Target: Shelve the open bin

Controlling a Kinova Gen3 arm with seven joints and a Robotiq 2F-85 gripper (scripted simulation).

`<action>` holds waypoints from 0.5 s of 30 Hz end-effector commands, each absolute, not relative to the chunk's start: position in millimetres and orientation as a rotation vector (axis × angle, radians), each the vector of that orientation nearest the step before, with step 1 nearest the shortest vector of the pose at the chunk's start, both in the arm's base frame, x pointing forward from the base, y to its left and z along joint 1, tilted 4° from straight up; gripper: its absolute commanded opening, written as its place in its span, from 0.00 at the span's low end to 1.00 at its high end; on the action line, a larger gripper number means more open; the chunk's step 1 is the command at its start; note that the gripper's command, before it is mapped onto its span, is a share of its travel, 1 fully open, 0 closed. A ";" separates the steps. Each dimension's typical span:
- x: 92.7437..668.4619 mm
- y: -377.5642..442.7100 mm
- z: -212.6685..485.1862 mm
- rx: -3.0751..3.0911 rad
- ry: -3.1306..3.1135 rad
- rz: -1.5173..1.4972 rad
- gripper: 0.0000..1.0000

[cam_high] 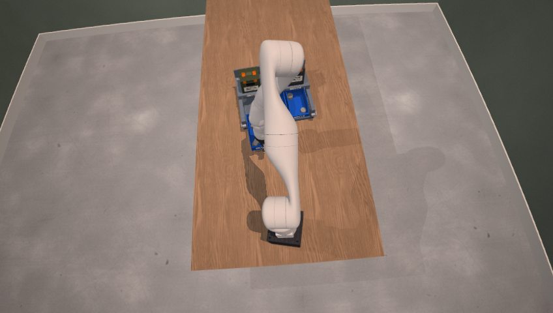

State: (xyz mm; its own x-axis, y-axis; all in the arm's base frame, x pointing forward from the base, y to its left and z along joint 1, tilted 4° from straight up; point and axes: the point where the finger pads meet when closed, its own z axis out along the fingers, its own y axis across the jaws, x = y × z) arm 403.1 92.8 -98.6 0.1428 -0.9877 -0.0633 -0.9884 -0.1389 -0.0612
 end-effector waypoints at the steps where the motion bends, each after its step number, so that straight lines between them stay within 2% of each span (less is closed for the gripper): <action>1: 406.0 93.9 -96.8 -2.328 2.008 0.045 0.10; 15: 414.9 96.1 -96.8 -2.333 2.012 0.054 0.10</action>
State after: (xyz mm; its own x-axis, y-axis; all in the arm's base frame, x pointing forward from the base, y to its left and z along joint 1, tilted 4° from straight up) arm 410.4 95.2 -98.3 0.1470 -0.9870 -0.0656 -0.9891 -0.1458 -0.0229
